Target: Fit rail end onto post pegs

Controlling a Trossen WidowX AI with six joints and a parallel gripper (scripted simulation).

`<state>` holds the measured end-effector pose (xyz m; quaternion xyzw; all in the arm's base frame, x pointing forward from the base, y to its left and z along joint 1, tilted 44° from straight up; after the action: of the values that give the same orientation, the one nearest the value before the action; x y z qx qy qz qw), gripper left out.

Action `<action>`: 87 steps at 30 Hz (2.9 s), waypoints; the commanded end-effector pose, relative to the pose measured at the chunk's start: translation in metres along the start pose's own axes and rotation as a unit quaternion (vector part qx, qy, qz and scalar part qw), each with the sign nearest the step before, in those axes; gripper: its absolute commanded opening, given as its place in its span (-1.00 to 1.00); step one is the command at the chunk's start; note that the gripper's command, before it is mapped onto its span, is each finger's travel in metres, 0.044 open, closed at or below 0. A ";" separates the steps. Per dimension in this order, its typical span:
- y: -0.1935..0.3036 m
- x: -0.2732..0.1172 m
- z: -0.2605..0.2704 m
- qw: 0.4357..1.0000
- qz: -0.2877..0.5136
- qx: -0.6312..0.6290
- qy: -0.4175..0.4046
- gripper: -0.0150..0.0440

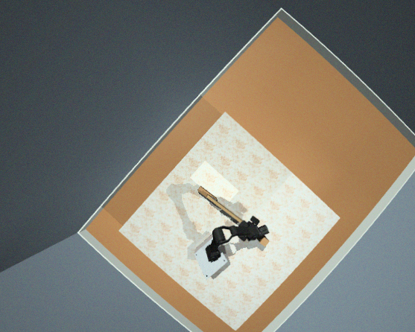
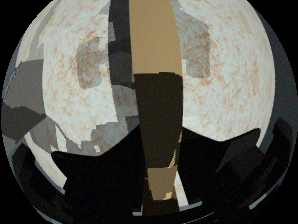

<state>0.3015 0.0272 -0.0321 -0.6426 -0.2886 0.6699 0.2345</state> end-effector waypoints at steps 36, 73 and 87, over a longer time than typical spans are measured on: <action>0.007 0.001 0.000 1.000 0.001 0.000 0.003 -0.49; 0.017 -0.003 -0.003 1.000 0.001 0.000 0.003 -0.49; 0.020 -0.003 -0.005 1.000 0.002 0.000 0.003 -0.49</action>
<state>0.3052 0.0138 -0.0427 -0.6428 -0.2885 0.6699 0.2342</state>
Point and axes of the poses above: the point midway between the two fingers, 35 mm back from their tips, its own x axis out along the fingers, its own z axis across the jaws, y = z × x, the point moved 4 cm from there along -x, back along the fingers, and after that the axes turned 12 degrees about x, right-handed, at the moved point
